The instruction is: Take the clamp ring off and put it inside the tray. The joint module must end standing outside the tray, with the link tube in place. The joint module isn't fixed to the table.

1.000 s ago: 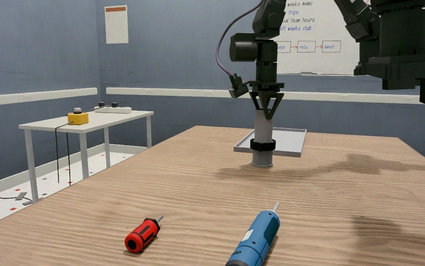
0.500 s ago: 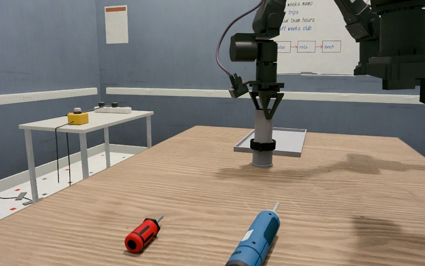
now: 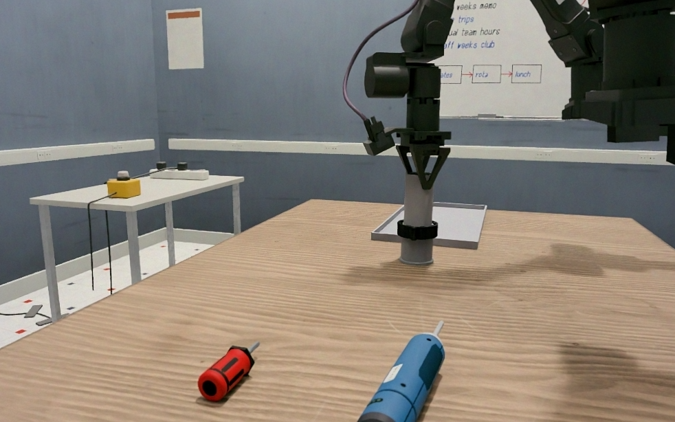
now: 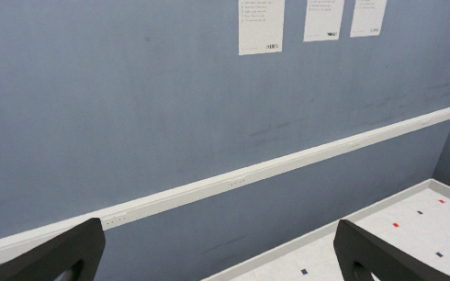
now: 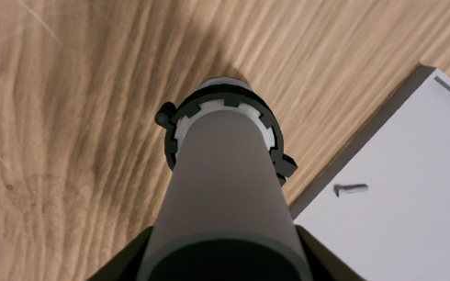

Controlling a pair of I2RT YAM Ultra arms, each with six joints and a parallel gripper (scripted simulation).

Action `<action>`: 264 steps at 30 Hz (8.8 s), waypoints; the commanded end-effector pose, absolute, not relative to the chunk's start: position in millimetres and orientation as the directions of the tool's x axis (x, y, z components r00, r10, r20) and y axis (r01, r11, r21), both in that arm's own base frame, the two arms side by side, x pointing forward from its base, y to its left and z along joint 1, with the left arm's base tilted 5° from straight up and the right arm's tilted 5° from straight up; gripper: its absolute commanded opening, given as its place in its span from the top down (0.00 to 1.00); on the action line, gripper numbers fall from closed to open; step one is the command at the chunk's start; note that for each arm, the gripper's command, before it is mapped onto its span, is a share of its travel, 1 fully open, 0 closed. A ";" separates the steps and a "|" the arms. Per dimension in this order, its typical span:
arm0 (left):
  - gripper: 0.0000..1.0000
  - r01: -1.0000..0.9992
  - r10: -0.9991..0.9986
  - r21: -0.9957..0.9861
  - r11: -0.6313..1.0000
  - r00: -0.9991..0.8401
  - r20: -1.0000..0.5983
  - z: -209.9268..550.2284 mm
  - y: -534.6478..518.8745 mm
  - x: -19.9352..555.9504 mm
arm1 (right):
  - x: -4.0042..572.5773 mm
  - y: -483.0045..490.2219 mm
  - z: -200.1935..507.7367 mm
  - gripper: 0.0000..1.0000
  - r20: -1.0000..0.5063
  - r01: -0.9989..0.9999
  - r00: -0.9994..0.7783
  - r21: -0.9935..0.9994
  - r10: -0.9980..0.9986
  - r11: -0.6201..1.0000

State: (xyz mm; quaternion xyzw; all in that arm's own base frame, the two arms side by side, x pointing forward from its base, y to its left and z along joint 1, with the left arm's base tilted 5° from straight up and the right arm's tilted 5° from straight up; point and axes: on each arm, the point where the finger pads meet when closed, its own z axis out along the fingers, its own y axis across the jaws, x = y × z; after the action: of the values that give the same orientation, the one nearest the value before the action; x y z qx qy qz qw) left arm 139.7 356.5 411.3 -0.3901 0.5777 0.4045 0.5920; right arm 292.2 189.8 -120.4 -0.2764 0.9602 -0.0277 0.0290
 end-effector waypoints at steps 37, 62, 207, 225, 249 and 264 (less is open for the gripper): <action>0.00 -0.935 0.020 -0.007 0.356 0.015 -1.000 420.2 354.7 135.1 | 300.8 192.8 -110.9 0.52 -0.102 -0.115 -0.988 -0.036 -0.118 0.993; 0.00 -0.935 0.020 -0.007 0.356 0.015 -1.000 420.2 354.7 135.1 | 296.5 193.3 -116.0 0.52 -0.090 0.118 -0.989 -0.017 0.116 0.993; 0.00 -0.935 0.020 -0.007 0.356 0.015 -1.000 420.2 354.7 135.1 | 294.0 181.0 -111.1 0.52 -0.095 0.845 -0.529 0.038 0.843 0.534; 0.00 -0.935 0.020 -0.007 0.356 0.015 -1.000 420.2 354.7 135.1 | 293.0 179.1 -111.0 0.52 -0.100 0.840 -0.536 0.032 0.838 0.541; 0.00 -0.935 0.020 -0.007 0.356 0.015 -1.000 420.2 354.7 135.1 | 292.3 177.6 -110.9 0.52 -0.104 0.837 -0.542 0.027 0.834 0.547; 0.00 -0.935 0.020 -0.007 0.356 0.015 -1.000 420.2 354.7 135.1 | 291.8 176.2 -110.8 0.52 -0.108 0.836 -0.543 0.024 0.833 0.548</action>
State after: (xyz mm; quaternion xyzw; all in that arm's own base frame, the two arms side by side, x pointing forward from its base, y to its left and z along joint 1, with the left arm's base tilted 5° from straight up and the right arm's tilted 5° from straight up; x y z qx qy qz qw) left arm 139.7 356.5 411.3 -0.3901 0.5777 0.4045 0.5920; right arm 293.6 192.1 -120.3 0.4737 0.8797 0.0061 0.0397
